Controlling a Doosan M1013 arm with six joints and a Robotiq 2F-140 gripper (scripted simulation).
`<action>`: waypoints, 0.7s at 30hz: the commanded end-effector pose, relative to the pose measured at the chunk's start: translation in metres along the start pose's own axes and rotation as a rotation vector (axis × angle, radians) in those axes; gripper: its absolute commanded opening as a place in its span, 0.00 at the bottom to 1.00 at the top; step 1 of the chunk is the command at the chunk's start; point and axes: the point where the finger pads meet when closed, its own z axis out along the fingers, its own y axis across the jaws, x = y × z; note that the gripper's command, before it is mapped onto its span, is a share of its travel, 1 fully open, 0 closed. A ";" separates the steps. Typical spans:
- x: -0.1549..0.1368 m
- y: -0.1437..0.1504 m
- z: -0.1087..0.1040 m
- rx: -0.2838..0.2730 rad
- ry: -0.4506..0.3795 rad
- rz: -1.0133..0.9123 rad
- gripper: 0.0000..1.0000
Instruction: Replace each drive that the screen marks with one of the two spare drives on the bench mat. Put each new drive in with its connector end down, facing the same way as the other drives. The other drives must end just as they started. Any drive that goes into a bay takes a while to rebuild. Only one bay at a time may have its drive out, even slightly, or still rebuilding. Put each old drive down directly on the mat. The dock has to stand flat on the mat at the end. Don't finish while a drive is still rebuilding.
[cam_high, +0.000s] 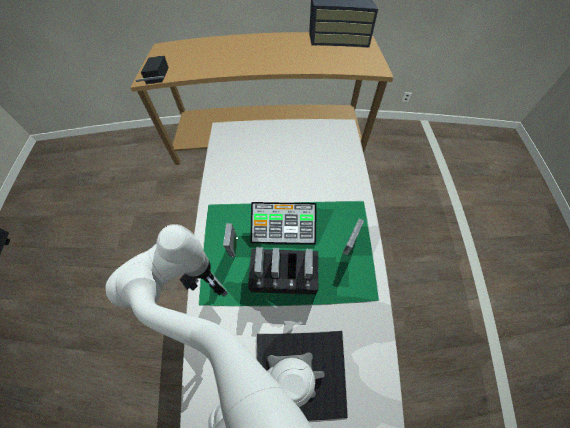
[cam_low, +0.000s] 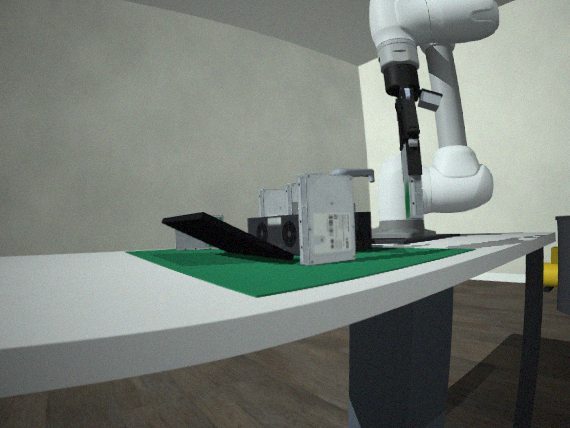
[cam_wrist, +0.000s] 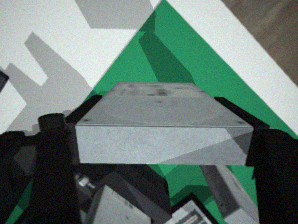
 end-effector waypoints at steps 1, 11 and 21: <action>0.000 0.000 -0.012 -0.001 0.000 0.000 0.10; 0.000 0.000 -0.042 -0.001 0.000 0.000 0.10; 0.000 0.000 -0.074 -0.001 0.000 0.000 0.10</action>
